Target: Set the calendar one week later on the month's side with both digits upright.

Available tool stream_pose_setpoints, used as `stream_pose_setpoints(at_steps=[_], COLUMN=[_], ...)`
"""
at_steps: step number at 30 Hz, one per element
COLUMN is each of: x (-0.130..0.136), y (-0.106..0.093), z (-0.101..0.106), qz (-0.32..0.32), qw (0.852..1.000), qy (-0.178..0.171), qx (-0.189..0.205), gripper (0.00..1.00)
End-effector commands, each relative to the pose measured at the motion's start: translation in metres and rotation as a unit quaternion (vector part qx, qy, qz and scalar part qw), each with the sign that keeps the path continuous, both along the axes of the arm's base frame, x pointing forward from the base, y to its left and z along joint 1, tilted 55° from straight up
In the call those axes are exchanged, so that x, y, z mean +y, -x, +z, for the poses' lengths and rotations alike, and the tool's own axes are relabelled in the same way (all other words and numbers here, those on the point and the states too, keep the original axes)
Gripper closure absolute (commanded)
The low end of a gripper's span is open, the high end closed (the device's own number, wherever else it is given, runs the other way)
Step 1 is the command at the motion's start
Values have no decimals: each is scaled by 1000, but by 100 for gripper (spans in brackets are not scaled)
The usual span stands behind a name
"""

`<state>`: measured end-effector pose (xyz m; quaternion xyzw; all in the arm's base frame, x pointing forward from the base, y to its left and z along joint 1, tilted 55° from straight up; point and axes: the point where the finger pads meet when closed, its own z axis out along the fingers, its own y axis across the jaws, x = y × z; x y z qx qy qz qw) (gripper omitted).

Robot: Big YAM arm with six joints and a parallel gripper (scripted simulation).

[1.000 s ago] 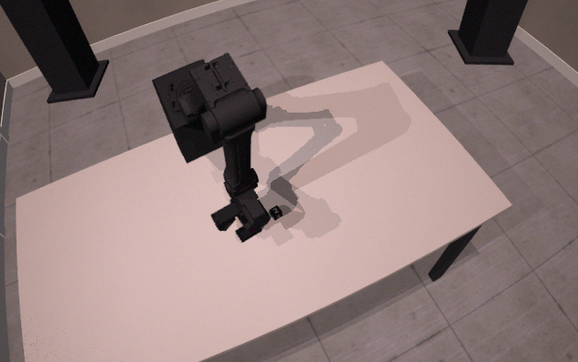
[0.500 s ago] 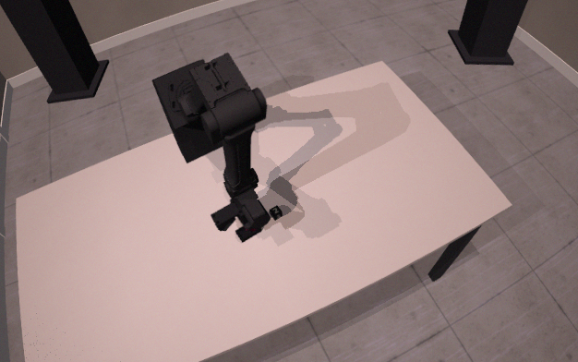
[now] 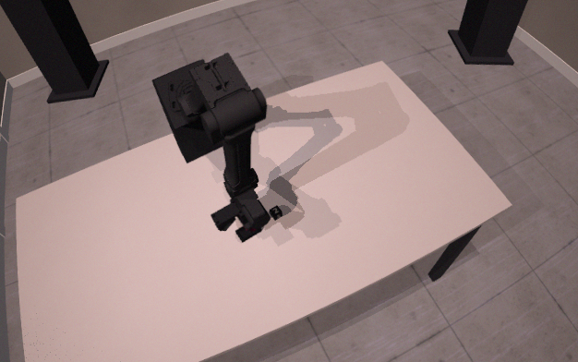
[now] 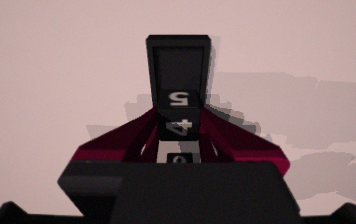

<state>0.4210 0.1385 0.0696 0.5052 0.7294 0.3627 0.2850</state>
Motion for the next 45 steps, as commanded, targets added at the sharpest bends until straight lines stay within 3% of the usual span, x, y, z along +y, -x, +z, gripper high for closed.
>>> stream_pose_setpoints(at_steps=[1, 12, 27, 40, 45], x=[-6, -6, -6, -7, -12], y=[-4, -4, -4, -1, 15], z=[0, 0, 0, 6, 6], qz=[-4, -4, -4, -4, -5], qw=[1000, 1000, 1000, 1000, 1000], qy=[3, 3, 3, 1, 5], qx=[-6, -6, -6, -11, 1], gripper=[75, 75, 56, 56, 56])
